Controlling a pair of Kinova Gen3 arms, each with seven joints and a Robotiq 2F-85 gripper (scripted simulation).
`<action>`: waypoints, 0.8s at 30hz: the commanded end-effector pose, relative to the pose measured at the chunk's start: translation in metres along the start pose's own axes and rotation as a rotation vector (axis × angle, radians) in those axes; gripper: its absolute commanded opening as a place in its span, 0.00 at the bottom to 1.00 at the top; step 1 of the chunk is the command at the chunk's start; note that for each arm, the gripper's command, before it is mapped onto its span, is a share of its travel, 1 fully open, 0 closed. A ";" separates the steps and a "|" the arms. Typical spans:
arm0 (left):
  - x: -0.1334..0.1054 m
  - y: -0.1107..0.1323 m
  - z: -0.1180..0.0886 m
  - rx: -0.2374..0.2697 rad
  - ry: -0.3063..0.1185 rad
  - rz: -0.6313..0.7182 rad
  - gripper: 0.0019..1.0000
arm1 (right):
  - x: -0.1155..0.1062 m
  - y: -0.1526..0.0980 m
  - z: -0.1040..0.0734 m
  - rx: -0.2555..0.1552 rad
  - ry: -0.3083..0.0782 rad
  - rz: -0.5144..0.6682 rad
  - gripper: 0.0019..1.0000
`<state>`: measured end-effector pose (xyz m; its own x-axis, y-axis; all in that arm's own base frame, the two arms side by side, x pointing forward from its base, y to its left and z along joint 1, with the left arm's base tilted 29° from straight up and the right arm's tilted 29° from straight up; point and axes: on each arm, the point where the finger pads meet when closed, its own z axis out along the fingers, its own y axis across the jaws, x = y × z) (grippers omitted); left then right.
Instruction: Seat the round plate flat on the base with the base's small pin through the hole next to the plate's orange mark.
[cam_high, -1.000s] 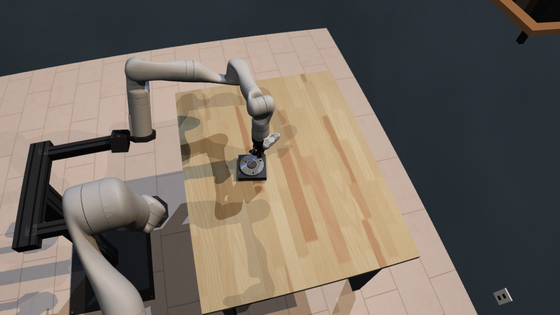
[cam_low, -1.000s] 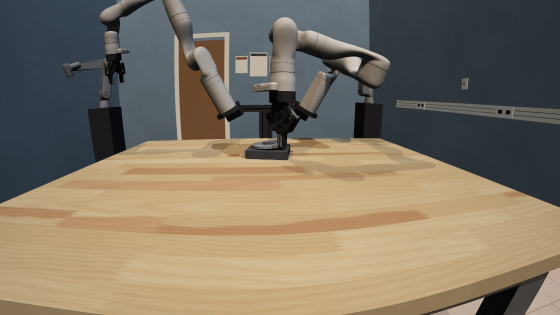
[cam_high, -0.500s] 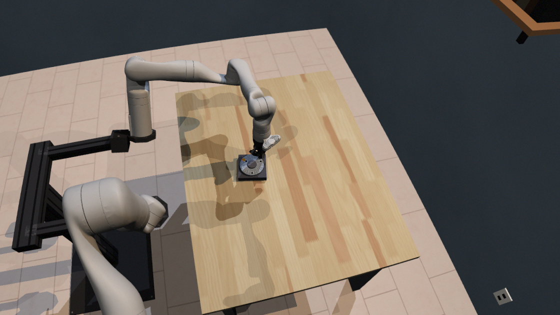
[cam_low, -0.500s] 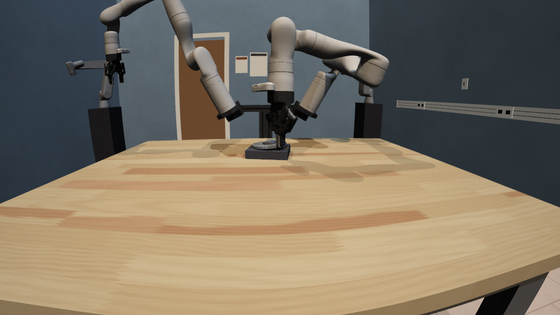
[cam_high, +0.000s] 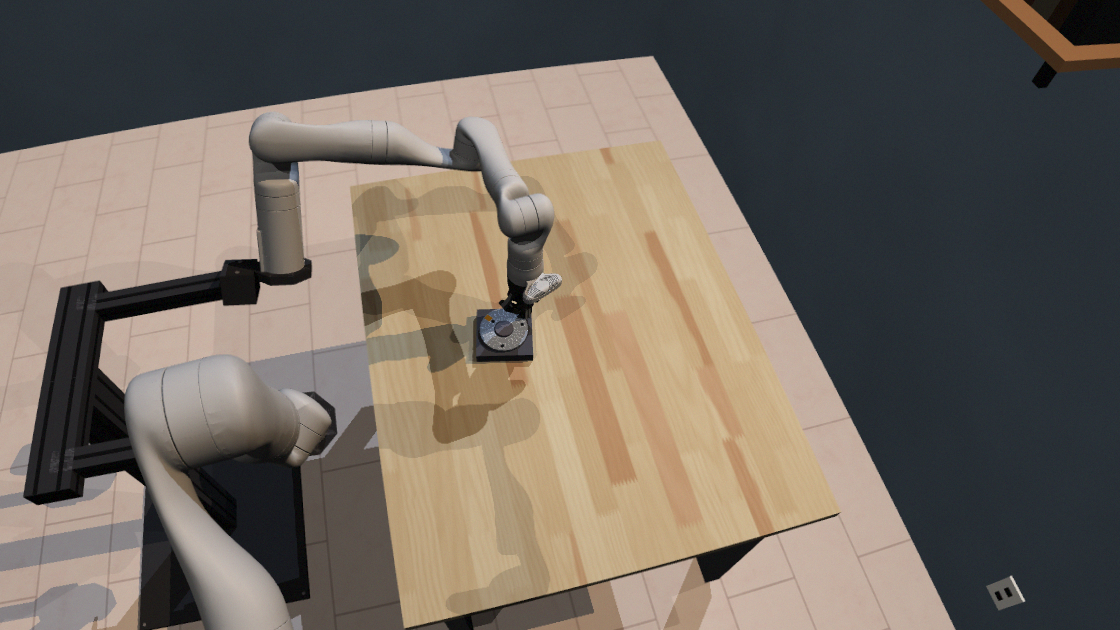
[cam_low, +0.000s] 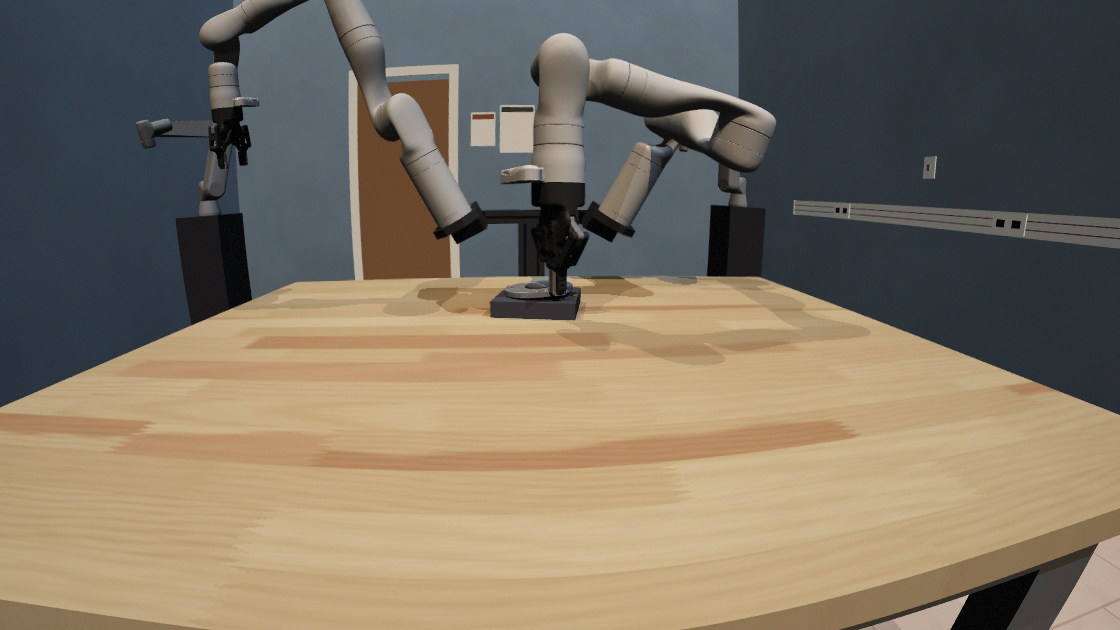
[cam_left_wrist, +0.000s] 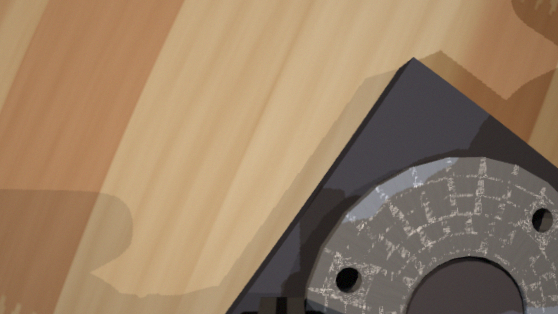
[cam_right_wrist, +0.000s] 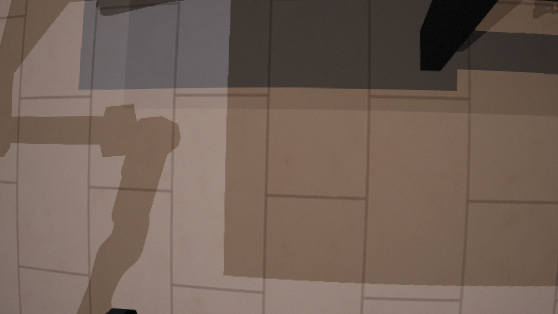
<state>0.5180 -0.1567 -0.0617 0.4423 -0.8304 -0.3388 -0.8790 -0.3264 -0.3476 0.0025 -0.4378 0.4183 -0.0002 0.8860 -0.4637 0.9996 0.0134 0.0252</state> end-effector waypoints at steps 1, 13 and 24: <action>0.003 0.001 -0.001 -0.001 0.002 0.053 0.10 | 0.000 0.000 0.000 0.000 -0.001 0.000 1.00; 0.008 0.001 -0.001 -0.001 0.002 0.140 0.10 | 0.000 0.000 0.000 0.000 -0.001 0.000 1.00; 0.013 0.002 0.000 -0.001 0.002 0.227 0.10 | 0.000 0.000 0.000 0.000 -0.001 0.000 1.00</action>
<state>0.5221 -0.1657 -0.0662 0.2624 -0.8783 -0.3997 -0.9483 -0.1580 -0.2753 0.0025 -0.4378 0.4183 -0.0002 0.8860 -0.4637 0.9996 0.0134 0.0252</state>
